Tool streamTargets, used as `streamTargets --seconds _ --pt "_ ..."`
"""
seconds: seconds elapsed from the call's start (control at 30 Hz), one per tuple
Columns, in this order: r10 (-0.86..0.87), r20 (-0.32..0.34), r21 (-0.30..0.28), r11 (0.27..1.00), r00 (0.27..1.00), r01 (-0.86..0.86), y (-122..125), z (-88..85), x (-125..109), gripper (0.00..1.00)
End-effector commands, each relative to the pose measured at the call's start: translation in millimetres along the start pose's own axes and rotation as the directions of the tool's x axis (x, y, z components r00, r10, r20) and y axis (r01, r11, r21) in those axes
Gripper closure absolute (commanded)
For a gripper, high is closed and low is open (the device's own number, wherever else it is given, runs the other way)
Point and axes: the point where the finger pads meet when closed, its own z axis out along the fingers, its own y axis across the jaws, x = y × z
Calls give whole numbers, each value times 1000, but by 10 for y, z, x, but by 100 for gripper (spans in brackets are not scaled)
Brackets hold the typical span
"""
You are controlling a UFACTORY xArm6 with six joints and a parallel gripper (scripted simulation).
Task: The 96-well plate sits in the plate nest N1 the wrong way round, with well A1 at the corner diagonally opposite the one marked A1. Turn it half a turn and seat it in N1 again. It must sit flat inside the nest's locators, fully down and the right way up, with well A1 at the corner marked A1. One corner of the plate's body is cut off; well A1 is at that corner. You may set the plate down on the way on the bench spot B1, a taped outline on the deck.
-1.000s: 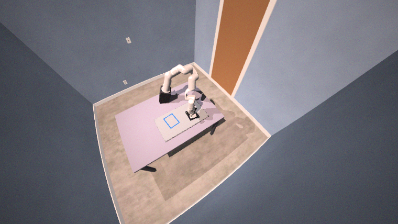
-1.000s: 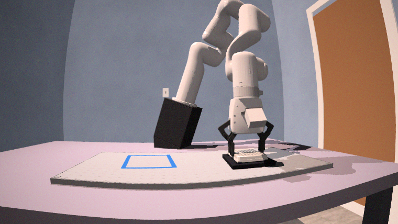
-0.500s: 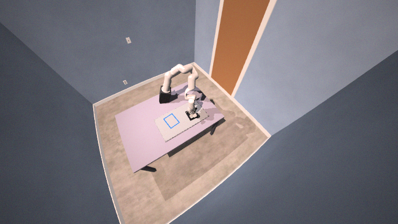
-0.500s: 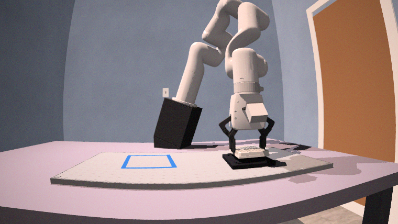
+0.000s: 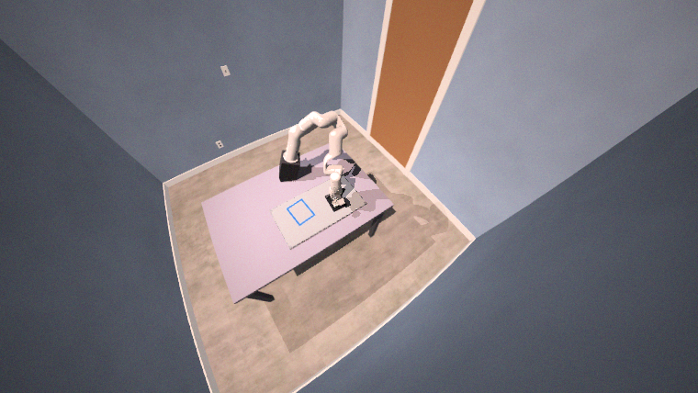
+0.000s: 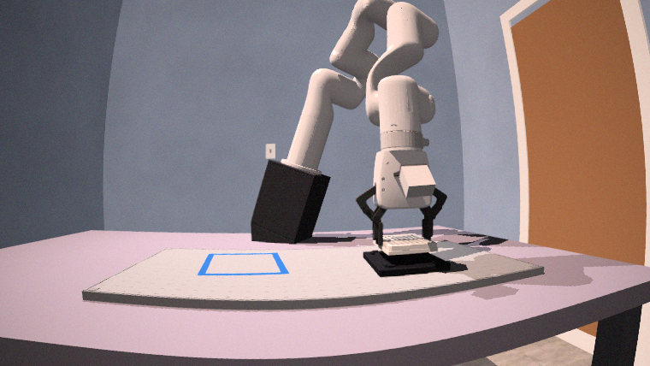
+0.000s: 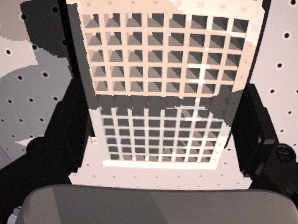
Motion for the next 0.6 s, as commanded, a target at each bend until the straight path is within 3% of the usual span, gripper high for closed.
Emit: streamTargets --seconds 0.0,0.27,0.57 --pt "0 -3 1 1000 1000 0 -6 -24 12 100" --pt "0 -3 1 1000 1000 0 -6 -41 12 100" --pt "0 -3 1 1000 1000 0 -6 -191 12 100"
